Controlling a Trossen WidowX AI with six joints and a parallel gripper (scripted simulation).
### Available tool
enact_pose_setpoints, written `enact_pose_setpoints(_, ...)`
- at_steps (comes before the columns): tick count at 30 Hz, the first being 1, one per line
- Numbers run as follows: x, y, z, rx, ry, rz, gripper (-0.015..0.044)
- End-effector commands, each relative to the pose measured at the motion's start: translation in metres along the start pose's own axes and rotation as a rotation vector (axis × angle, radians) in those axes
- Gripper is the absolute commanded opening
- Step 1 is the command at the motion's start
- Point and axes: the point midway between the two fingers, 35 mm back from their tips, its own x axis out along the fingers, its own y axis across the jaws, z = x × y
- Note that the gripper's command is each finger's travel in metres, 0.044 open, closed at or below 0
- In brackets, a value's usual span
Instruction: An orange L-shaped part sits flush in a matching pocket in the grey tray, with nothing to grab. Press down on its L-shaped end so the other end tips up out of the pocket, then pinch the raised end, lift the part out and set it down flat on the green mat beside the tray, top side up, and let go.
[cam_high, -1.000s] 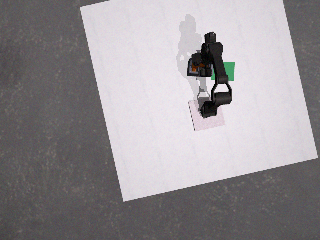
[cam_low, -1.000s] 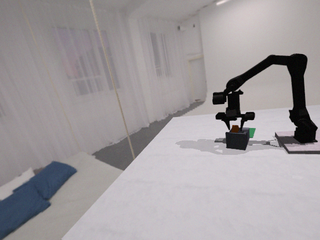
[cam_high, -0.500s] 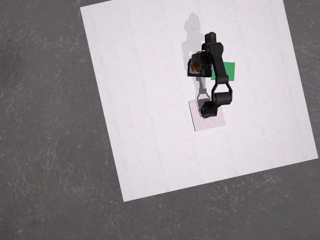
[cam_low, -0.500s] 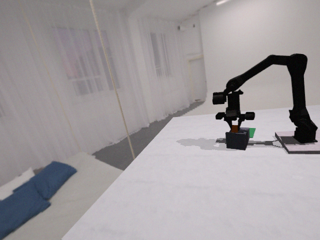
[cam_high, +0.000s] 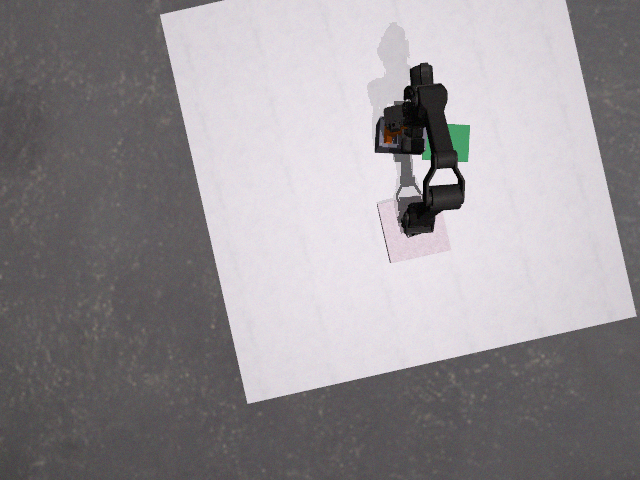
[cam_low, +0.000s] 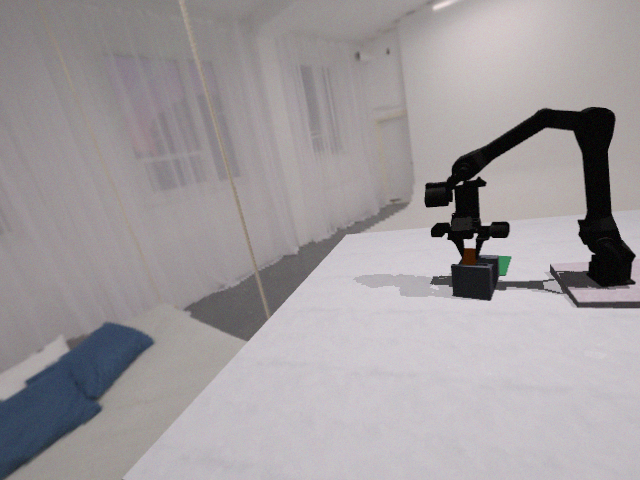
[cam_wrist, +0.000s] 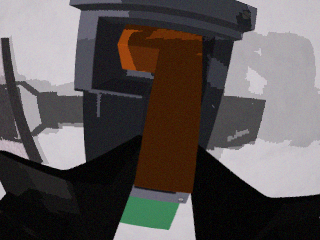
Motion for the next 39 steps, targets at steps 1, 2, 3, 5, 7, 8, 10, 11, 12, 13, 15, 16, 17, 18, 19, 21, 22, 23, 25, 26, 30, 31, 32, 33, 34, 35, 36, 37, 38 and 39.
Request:
enact_pose_setpoints(1, -0.006, 0.000, 0.000, 0.001, -0.001, 0.001, 0.0000)
enact_pose_setpoints(2, -0.007, 0.000, 0.000, 0.001, -0.001, 0.001, 0.0000)
enact_pose_setpoints(3, -0.009, 0.000, 0.000, 0.001, -0.001, 0.001, 0.0000)
enact_pose_setpoints(5, -0.012, 0.000, 0.000, 0.002, -0.001, 0.002, 0.0000)
enact_pose_setpoints(7, -0.015, 0.000, 0.000, 0.002, -0.001, 0.003, 0.0000)
enact_pose_setpoints(8, -0.017, 0.000, 0.000, 0.002, -0.001, 0.003, 0.0000)
enact_pose_setpoints(10, -0.020, 0.000, 0.000, 0.002, -0.001, 0.004, 0.0000)
enact_pose_setpoints(11, -0.022, 0.000, 0.000, 0.002, -0.001, 0.004, 0.0000)
enact_pose_setpoints(12, -0.024, 0.000, 0.000, 0.002, -0.001, 0.004, 0.0000)
enact_pose_setpoints(13, -0.025, 0.000, 0.000, 0.002, -0.001, 0.004, 0.0000)
enact_pose_setpoints(15, -0.028, 0.000, 0.000, 0.002, -0.001, 0.004, 0.0000)
enact_pose_setpoints(16, -0.030, 0.000, 0.000, 0.002, -0.001, 0.004, 0.0000)
enact_pose_setpoints(17, -0.031, 0.000, 0.000, 0.002, -0.001, 0.004, 0.0000)
enact_pose_setpoints(18, -0.033, 0.000, 0.000, 0.002, -0.001, 0.005, 0.0000)
enact_pose_setpoints(19, -0.035, 0.000, 0.000, 0.002, -0.001, 0.005, 0.0000)
enact_pose_setpoints(21, -0.038, 0.000, 0.000, 0.003, -0.001, 0.005, 0.0000)
enact_pose_setpoints(22, -0.039, 0.000, 0.000, 0.003, -0.001, 0.005, 0.0000)
enact_pose_setpoints(23, -0.041, 0.000, 0.000, 0.003, -0.001, 0.005, 0.0000)
enact_pose_setpoints(25, -0.044, 0.000, 0.000, 0.003, -0.001, 0.005, 0.0000)
enact_pose_setpoints(26, -0.046, 0.000, 0.000, 0.003, -0.001, 0.005, 0.0000)
enact_pose_setpoints(30, -0.052, 0.000, 0.000, 0.003, -0.001, 0.005, 0.0000)
enact_pose_setpoints(31, -0.054, 0.000, 0.000, 0.003, -0.001, 0.005, 0.0000)
enact_pose_setpoints(32, -0.055, 0.000, 0.000, 0.003, -0.001, 0.005, 0.0000)
enact_pose_setpoints(33, -0.057, 0.000, 0.000, 0.003, -0.001, 0.005, 0.0000)
enact_pose_setpoints(34, -0.059, 0.000, 0.000, 0.003, -0.001, 0.005, 0.0000)
enact_pose_setpoints(35, -0.060, 0.000, 0.000, 0.003, -0.001, 0.005, 0.0000)
enact_pose_setpoints(36, -0.062, 0.000, 0.000, 0.003, -0.001, 0.005, 0.0000)
enact_pose_setpoints(37, -0.064, 0.000, 0.000, 0.003, -0.001, 0.005, 0.0000)
enact_pose_setpoints(38, -0.065, 0.000, 0.000, 0.003, -0.001, 0.005, 0.0000)
enact_pose_setpoints(39, -0.067, 0.000, 0.000, 0.003, -0.001, 0.005, 0.0000)
